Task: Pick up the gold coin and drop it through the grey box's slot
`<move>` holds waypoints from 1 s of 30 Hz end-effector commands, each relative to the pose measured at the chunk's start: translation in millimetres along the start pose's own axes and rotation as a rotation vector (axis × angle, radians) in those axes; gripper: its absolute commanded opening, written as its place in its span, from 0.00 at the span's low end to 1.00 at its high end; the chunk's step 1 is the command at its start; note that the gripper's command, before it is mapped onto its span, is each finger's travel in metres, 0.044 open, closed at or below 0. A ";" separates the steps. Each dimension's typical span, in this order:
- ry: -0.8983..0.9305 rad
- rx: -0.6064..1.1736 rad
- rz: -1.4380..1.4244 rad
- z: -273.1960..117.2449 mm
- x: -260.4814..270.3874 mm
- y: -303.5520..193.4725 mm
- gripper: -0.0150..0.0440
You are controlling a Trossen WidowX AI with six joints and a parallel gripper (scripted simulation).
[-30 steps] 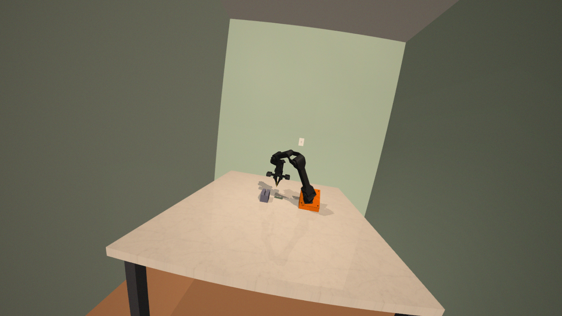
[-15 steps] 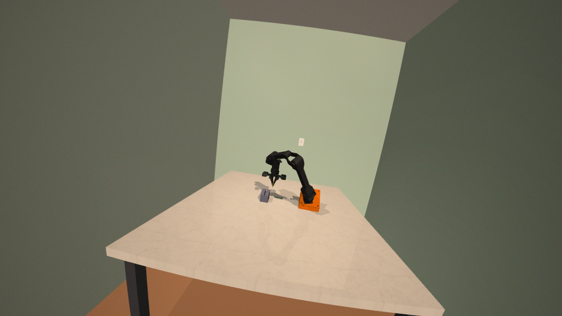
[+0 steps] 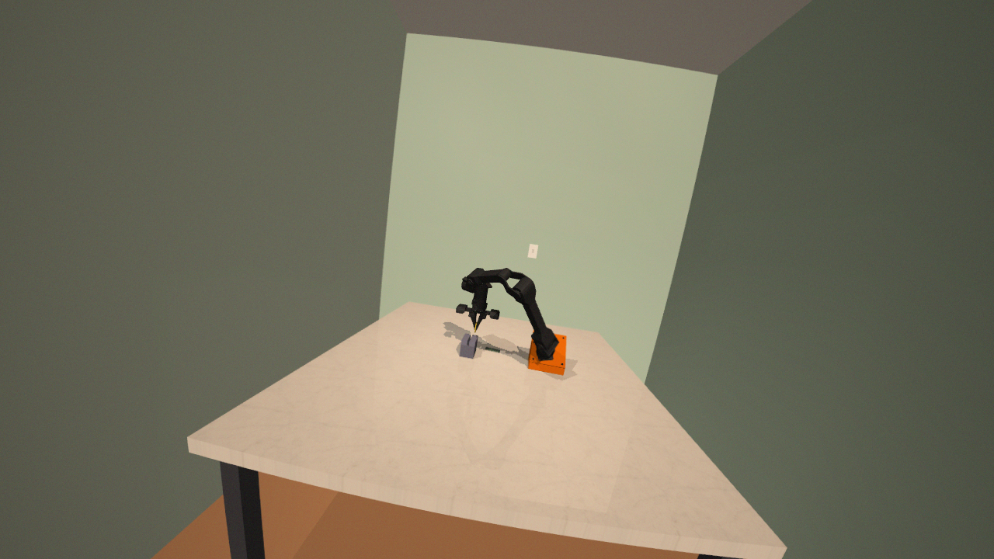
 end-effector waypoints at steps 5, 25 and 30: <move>0.004 0.006 -0.002 0.7 18.0 -11.8 0.25; 0.001 0.006 -0.004 1.3 20.3 -13.3 0.25; 0.002 0.006 -0.003 0.6 22.8 -15.4 0.25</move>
Point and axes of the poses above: the point midway between the two fingers, 35 mm back from their tips, its own z axis out along the fingers, its own x axis across the jaws, y = z × x, the point moved 6 cm from there along -z, back along the fingers, and after that the axes turned 15 degrees about -z, right-handed, at the moved point
